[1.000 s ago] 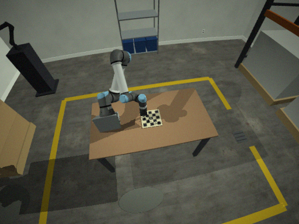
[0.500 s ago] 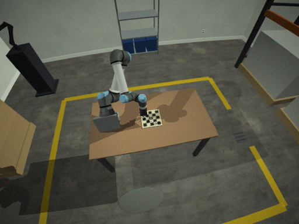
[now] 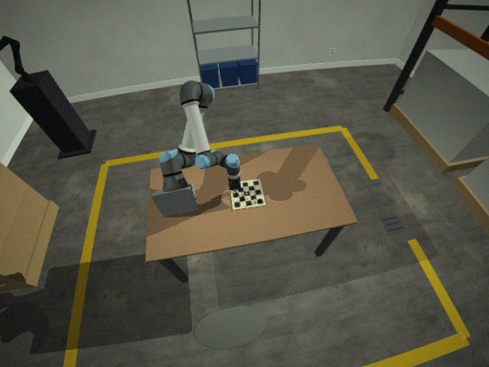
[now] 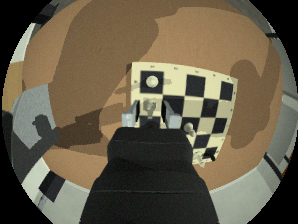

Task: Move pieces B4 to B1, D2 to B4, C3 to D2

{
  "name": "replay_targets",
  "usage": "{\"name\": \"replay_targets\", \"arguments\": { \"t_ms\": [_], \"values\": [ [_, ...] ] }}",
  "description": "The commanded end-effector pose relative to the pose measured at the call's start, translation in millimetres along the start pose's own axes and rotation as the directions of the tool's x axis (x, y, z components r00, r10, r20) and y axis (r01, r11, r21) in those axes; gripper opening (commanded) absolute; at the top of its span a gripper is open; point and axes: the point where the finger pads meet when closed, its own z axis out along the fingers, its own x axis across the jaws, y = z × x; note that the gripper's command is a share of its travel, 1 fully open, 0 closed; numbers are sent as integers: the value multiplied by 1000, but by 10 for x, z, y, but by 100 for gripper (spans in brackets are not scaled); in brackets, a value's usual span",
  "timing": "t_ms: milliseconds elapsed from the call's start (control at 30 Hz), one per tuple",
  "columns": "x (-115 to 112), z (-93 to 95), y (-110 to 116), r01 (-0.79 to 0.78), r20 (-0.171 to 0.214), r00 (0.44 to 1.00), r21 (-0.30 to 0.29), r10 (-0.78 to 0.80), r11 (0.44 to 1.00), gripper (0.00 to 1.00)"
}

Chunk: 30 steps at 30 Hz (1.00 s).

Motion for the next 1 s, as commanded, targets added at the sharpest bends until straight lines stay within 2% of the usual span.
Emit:
{"name": "replay_targets", "arguments": {
  "t_ms": [0,133,300,367,733,967],
  "values": [
    [4,-9,2,0,-1,1000,0,0,1000,73],
    [4,-66,2,0,-1,1000,0,0,1000,73],
    [4,-241,2,0,-1,1000,0,0,1000,73],
    [4,-241,2,0,-1,1000,0,0,1000,73],
    [3,-771,2,0,-1,1000,0,0,1000,73],
    [3,-888,1,0,-1,1000,0,0,1000,73]
  ]
}}
